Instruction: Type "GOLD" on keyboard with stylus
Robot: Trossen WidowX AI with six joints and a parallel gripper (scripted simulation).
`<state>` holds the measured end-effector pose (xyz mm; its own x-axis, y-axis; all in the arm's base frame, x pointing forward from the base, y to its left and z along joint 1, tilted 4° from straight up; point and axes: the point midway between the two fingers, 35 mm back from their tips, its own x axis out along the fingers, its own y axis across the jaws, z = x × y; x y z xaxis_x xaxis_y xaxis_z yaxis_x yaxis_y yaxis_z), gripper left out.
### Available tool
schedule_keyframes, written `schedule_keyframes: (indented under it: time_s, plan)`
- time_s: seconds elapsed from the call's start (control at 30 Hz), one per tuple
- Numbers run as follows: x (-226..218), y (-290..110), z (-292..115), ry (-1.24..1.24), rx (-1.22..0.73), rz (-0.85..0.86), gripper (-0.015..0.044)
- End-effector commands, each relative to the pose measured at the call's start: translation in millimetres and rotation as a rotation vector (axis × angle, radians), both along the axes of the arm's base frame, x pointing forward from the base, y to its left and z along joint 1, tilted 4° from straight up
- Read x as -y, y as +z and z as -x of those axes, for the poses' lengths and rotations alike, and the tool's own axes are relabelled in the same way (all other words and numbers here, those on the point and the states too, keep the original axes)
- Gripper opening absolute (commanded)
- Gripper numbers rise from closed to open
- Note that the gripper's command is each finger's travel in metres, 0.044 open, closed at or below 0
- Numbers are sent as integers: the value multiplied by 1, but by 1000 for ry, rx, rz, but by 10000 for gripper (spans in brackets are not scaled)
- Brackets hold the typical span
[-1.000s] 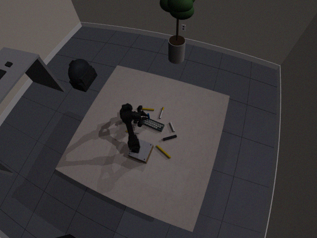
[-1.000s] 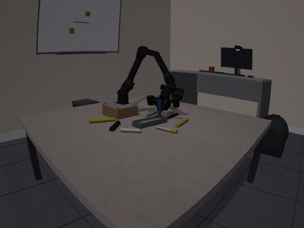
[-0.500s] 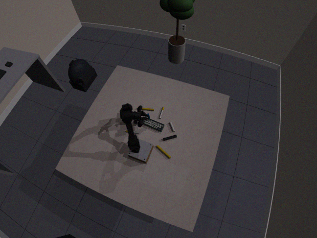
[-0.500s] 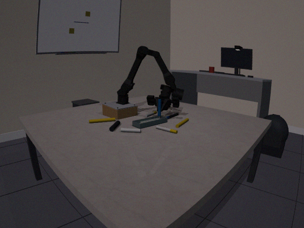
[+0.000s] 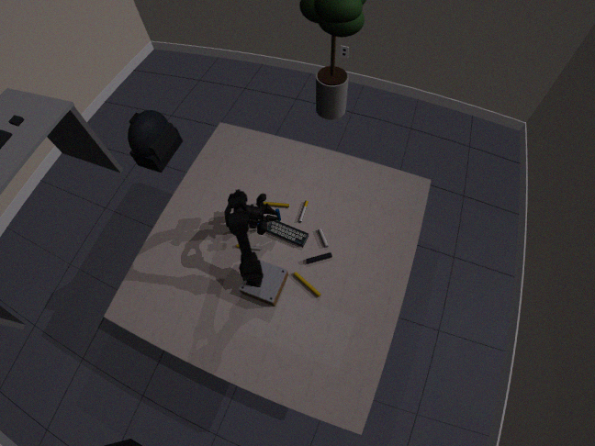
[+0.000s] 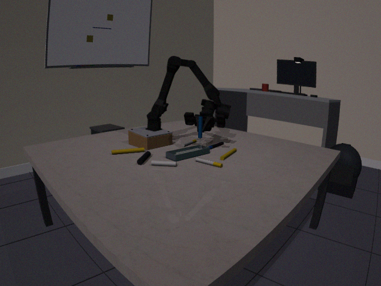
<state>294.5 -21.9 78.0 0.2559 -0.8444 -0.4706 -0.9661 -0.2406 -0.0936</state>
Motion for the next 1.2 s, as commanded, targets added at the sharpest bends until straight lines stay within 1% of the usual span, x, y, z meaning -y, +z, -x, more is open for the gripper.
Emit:
schedule_keyframes:
  time_s: [0.0, 0.03, 0.1, 0.67, 0.83, 1.07, 1.17]
  plan:
    - [0, 0, 0, 0, 1, 0, 51]
    - [0, 0, 0, 0, 1, 0, 45]
    - [2, 0, 1, 0, 0, 0, 0]
    - [51, 1, 35, 0, -3, 10, 0]
    - [53, 0, 36, -1, -3, 11, 0]
    - [54, -18, 35, -1, -4, 8, 0]
    - [54, -19, 35, -1, -4, 7, 0]
